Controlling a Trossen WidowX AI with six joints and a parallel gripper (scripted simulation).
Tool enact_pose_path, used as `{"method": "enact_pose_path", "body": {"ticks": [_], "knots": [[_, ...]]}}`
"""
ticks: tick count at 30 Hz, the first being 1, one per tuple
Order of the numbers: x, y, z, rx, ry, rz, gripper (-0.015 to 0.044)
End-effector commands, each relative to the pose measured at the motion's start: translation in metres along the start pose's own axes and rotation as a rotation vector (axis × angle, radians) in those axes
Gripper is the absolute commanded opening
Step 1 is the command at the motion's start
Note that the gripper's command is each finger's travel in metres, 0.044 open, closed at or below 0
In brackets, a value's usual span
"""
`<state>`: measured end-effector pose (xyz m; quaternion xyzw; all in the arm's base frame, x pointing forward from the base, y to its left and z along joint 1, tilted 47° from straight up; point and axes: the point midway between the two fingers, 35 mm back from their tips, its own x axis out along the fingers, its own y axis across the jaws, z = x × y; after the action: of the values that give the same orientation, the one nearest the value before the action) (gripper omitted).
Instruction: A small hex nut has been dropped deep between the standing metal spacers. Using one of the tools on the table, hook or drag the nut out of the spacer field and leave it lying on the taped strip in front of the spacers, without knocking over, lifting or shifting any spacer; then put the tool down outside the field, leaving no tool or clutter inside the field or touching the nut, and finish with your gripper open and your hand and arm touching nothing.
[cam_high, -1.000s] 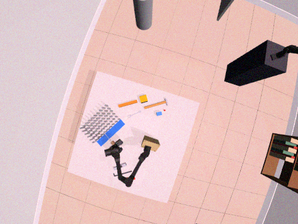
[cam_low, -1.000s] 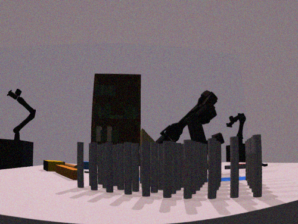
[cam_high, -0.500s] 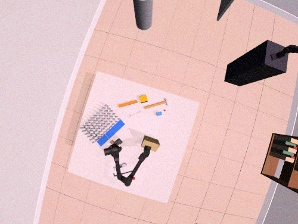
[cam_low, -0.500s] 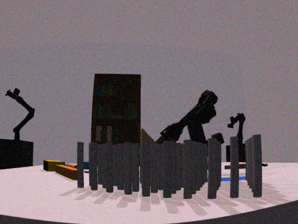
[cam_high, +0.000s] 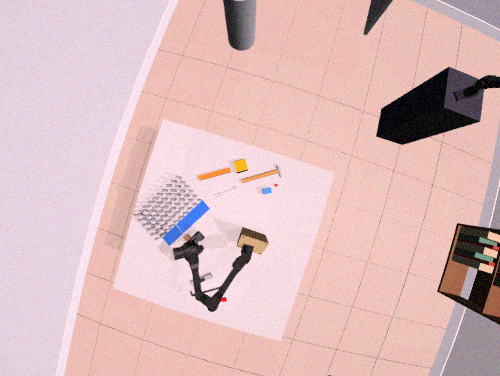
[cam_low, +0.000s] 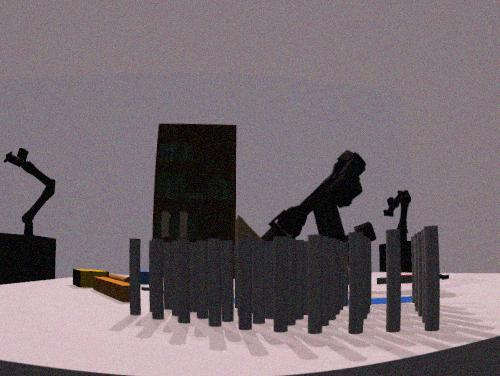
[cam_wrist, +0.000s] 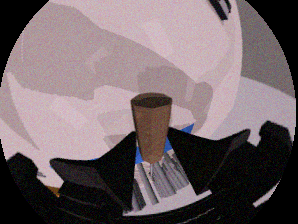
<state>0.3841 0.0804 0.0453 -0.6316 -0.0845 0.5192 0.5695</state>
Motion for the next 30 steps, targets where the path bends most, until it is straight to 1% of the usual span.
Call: {"method": "enact_pose_path", "body": {"ticks": [1,30], "knots": [[-0.001,-0.002,-0.005,-0.007,0.004,-0.006,0.0],[0.004,-0.002,-0.023,-0.007,0.005,-0.006,0.0]]}}
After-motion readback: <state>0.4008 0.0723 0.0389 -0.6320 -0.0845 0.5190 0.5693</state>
